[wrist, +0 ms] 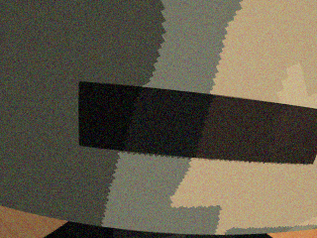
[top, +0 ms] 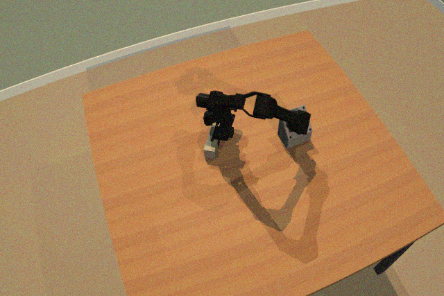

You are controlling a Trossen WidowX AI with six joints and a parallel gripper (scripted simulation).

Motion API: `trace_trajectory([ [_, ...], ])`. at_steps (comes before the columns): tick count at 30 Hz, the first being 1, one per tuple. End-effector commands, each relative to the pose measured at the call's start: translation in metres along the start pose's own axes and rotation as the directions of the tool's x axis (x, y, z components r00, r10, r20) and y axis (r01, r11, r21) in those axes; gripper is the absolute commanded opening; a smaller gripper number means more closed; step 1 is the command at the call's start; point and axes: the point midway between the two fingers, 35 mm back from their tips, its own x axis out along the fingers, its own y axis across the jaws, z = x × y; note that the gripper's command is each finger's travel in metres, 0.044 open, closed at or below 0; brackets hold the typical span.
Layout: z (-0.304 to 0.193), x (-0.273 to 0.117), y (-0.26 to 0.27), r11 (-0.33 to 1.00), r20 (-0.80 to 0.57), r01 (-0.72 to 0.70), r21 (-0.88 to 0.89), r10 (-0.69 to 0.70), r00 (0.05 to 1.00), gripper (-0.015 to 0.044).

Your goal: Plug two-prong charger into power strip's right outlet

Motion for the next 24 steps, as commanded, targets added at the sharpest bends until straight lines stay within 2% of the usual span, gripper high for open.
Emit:
trace_trajectory([
  [1,0.0065,-0.0048,0.0008,1.0,0.027,0.002,-0.014,-0.002,1.0,0.0],
  [24,0.0078,-0.0025,0.001,1.0,0.027,0.002,-0.014,-0.002,1.0,0.0],
])
